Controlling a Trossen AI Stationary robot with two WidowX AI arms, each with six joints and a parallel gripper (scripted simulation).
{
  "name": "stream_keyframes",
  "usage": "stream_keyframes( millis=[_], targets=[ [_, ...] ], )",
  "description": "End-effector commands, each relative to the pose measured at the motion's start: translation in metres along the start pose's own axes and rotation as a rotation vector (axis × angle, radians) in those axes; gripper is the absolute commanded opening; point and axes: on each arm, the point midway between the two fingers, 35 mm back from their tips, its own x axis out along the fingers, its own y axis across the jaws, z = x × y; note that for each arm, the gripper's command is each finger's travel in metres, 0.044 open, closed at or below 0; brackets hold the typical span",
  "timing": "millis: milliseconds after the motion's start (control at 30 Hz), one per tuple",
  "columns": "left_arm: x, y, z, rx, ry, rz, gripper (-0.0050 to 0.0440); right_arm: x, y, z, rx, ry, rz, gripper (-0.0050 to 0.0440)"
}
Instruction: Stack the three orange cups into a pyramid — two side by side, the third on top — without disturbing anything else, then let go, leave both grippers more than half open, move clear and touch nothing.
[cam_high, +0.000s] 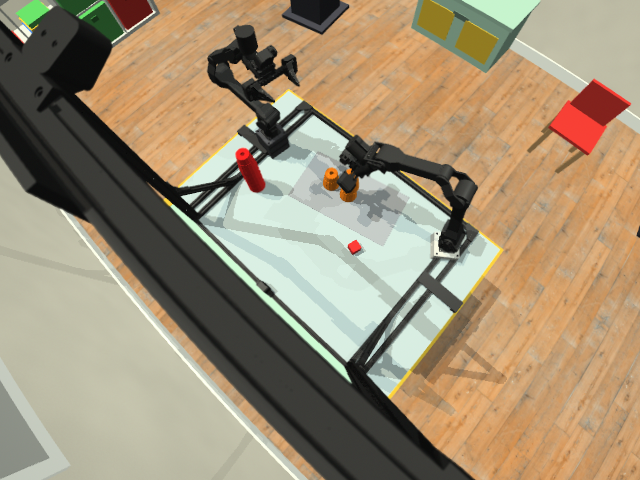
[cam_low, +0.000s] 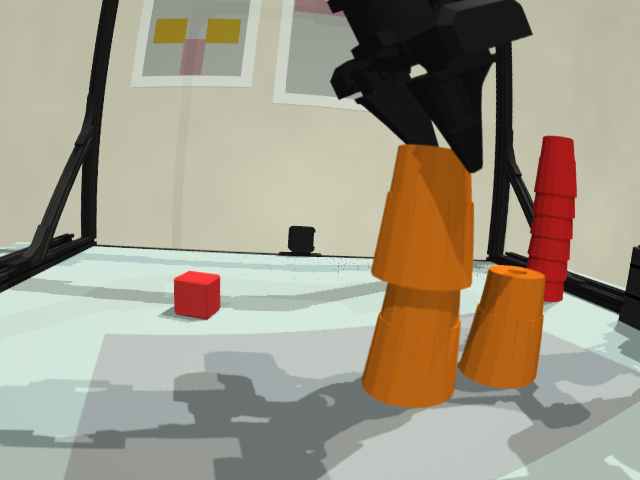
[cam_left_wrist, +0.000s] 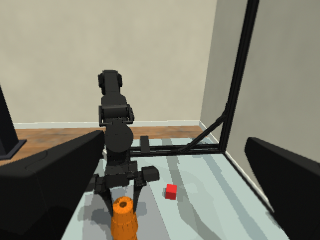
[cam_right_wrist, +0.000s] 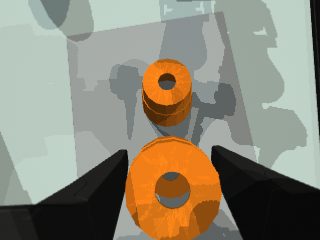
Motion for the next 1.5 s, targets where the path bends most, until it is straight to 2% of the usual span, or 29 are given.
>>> stream_keyframes(
  millis=[0, 333, 567, 933, 1467],
  targets=[
    [0.0, 0.0, 0.001, -0.002, -0.003, -0.001, 0.044, -0.006, 0.0, 0.005, 0.004, -0.014, 0.001, 0.0],
    [0.0, 0.0, 0.001, -0.002, -0.003, -0.001, 0.044, 0.01, 0.001, 0.049, 0.004, -0.014, 0.001, 0.0],
    [0.0, 0.0, 0.001, -0.002, -0.003, -0.001, 0.044, 0.012, 0.001, 0.049, 0.004, -0.014, 0.001, 0.0],
    [0.0, 0.0, 0.001, -0.002, -0.003, -0.001, 0.044, 0.026, 0.0, 0.041, 0.004, -0.014, 0.001, 0.0],
    [0.0, 0.0, 0.001, -0.002, -0.003, -0.001, 0.044, 0.021, 0.001, 0.045, 0.006, -0.027, 0.001, 0.0]
  ],
)
